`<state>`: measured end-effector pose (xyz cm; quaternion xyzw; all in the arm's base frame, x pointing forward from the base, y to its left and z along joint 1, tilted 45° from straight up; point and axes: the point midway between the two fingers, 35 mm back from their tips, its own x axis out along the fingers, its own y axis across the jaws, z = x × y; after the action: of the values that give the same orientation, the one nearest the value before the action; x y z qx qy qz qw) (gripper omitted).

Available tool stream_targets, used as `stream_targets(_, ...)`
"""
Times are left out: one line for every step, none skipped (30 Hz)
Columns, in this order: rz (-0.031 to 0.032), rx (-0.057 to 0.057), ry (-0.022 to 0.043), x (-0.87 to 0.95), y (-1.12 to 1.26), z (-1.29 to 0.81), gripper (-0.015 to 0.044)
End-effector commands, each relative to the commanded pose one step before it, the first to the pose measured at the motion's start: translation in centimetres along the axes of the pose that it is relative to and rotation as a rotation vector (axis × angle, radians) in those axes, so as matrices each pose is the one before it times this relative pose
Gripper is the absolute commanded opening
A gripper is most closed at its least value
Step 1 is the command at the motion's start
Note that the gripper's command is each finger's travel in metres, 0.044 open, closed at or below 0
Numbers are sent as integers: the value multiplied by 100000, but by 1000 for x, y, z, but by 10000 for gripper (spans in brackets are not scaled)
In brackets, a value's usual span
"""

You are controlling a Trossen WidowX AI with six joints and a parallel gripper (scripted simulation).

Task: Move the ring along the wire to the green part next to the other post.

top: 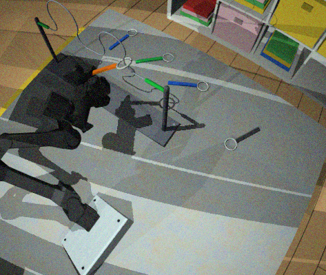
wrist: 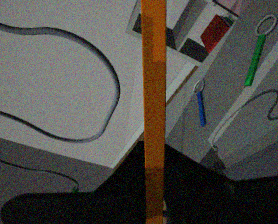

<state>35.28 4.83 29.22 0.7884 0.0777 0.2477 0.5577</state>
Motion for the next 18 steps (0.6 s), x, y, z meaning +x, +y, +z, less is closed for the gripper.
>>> stream_targets(-3826, -3835, 361, -175, -1240, 150, -150)
stream_targets(-430, -897, -345, 36, -143, 0, -150)
stream_targets(-492, -1076, -560, 62, -171, -1, -150)
stream_targets(-362, -807, -462, 51, -128, -1, -150)
stream_targets(-525, -1179, -694, 77, -187, 0, -150)
stream_targets(-733, -1653, -984, 110, -262, 0, -150)
stream_targets(-842, -1889, -1122, 126, -300, -3, -150)
stream_targets(-806, -1794, -1062, 120, -285, -6, -150)
stream_targets(-768, -1698, -927, 104, -271, -6, -150)
stream_targets(-787, -1721, -358, 33, -279, -1, -150)
stream_targets(-727, -1586, -57, -3, -259, 2, -150)
stream_targets(-663, -1450, 58, -16, -237, 3, -150)
stream_targets(-547, -1200, 90, -18, -197, 1, -150)
stream_targets(-663, -1461, 145, -26, -240, 1, -150)
stream_targets(-292, -644, 72, -12, -106, -1, -150)
stream_targets(-246, -545, 69, -11, -90, 0, -150)
stream_targets(-407, -905, 118, -19, -149, 1, -150)
stream_targets(-469, -1041, 134, -22, -171, 1, -150)
